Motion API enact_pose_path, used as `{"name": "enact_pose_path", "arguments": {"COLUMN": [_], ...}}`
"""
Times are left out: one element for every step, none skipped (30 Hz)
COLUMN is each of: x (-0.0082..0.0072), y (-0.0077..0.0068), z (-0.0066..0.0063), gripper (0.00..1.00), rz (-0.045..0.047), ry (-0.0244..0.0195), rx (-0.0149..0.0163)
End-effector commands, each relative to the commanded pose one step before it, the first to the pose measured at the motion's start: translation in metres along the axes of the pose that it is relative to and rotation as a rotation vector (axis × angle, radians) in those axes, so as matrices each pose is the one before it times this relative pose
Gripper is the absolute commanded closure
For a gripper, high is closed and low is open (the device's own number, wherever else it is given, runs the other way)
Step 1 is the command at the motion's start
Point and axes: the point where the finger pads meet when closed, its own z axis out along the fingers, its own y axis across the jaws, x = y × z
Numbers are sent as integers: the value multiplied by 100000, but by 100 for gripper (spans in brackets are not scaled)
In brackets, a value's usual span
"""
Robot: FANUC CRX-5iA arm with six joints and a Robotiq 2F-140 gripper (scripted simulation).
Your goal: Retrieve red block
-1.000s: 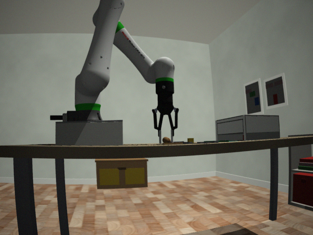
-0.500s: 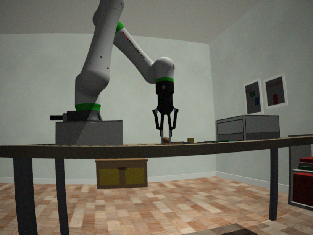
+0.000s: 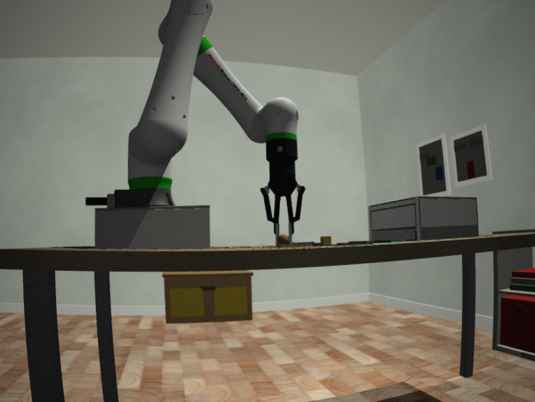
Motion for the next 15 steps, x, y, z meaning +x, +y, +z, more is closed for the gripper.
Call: {"name": "enact_pose_path", "arguments": {"x": [4, 0, 0, 0, 0, 0, 0, 0, 0, 0, 0, 0, 0, 0, 0], "y": [12, 0, 0, 0, 0, 0, 0, 0, 0, 0, 0, 0, 0, 0, 0], "z": [-7, 0, 0, 0, 0, 0, 0, -1, -7, -15, -26, -35, -43, -48, -50], "gripper": [100, 100, 100, 100, 100, 100, 100, 100, 100, 100, 100, 100, 100, 100, 100], "rz": [9, 0, 0, 0, 0, 0, 0, 0, 0, 0, 0, 0, 0, 0, 0], "ry": [6, 0, 0, 0, 0, 0, 0, 0, 0, 0, 0, 0, 0, 0, 0], "rx": [-23, 0, 0, 0, 0, 0, 0, 0, 0, 0, 0, 0, 0, 0, 0]}}
